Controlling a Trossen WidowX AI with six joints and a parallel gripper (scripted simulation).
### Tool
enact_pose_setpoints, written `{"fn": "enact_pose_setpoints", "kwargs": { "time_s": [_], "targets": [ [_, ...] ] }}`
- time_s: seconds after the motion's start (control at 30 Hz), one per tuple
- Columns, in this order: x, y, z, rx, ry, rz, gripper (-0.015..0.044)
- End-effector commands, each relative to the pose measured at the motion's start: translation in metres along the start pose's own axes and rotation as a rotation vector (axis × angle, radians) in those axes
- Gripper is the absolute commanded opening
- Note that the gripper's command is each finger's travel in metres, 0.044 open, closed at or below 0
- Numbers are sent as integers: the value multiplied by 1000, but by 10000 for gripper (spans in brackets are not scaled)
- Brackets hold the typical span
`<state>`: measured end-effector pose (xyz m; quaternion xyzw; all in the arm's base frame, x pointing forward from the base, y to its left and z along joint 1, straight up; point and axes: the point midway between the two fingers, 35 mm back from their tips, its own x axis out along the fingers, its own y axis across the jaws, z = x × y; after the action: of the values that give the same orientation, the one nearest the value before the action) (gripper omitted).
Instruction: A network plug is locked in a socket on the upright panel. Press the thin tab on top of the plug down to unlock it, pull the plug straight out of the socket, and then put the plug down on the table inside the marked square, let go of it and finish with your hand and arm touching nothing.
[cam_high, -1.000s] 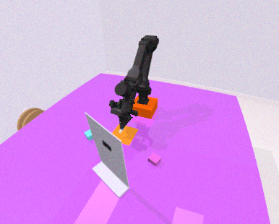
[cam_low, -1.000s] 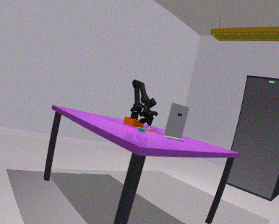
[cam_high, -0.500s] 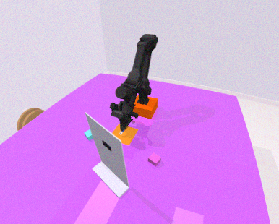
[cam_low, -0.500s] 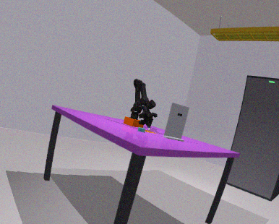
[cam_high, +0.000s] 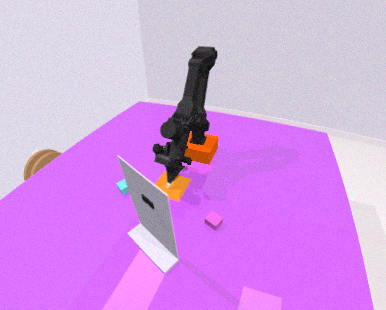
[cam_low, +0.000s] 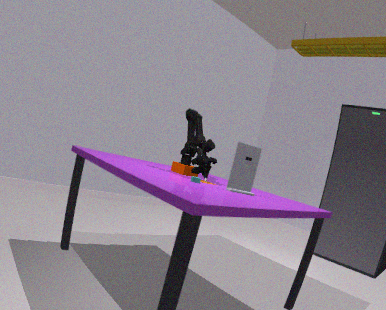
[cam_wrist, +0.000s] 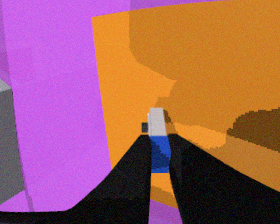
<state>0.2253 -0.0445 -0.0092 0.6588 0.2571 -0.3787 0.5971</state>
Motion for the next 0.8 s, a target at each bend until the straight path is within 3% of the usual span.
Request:
{"fn": "enact_pose_setpoints", "kwargs": {
  "time_s": [0.0, 0.6, 0.77],
  "targets": [
    [2, -2, 0, 3, -3, -7, 0],
    [3, 0, -1, 0, 0, -1, 0],
    [3, 0, -1, 0, 0, -1, 131]
  ]
}}
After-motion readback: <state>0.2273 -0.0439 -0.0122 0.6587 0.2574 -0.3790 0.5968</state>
